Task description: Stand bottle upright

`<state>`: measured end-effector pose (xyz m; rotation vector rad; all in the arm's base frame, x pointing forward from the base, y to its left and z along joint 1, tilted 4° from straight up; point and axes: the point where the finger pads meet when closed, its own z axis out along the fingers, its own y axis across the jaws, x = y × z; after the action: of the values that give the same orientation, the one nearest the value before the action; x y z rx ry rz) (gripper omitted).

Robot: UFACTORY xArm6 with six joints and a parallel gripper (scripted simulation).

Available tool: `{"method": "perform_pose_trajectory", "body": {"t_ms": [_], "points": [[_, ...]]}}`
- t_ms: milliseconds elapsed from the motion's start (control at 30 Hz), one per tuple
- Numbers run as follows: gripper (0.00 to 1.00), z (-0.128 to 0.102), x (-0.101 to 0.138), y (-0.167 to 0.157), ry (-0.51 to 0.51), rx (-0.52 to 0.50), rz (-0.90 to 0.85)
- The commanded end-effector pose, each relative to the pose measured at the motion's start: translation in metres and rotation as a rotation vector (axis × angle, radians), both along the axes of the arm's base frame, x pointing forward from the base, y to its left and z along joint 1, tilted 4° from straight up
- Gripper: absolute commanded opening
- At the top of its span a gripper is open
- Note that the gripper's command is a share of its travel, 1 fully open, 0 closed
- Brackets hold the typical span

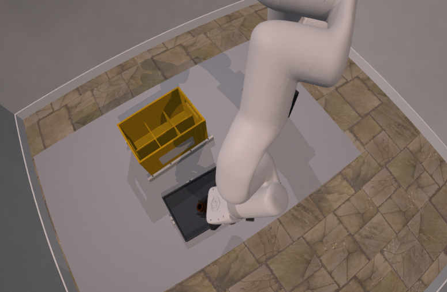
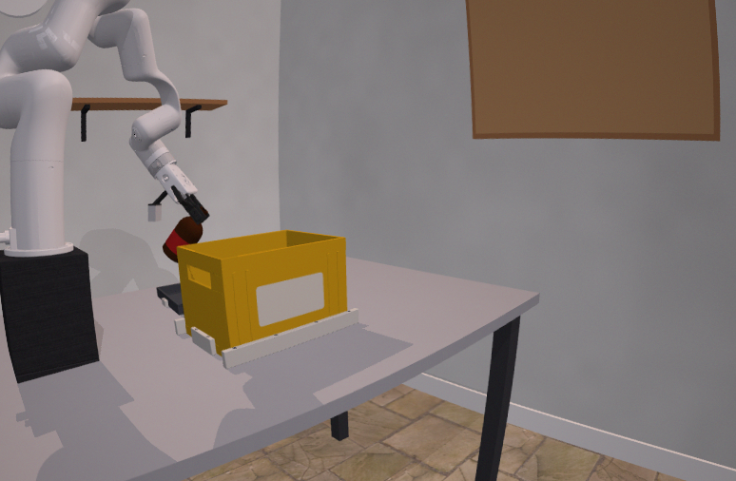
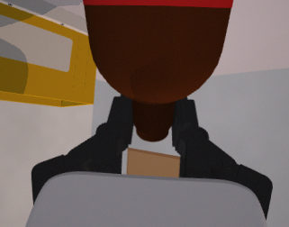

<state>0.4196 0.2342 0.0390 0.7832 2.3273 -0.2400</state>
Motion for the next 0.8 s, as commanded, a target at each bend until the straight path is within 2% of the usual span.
{"method": "perform_pose_trajectory", "body": {"t_ms": [0,767], "points": [[0.00,0.0019,0.0012,0.0013,-0.022,-0.008,0.000],[0.00,0.0026,0.0015,0.0018,-0.042,-0.018,0.000]]}}
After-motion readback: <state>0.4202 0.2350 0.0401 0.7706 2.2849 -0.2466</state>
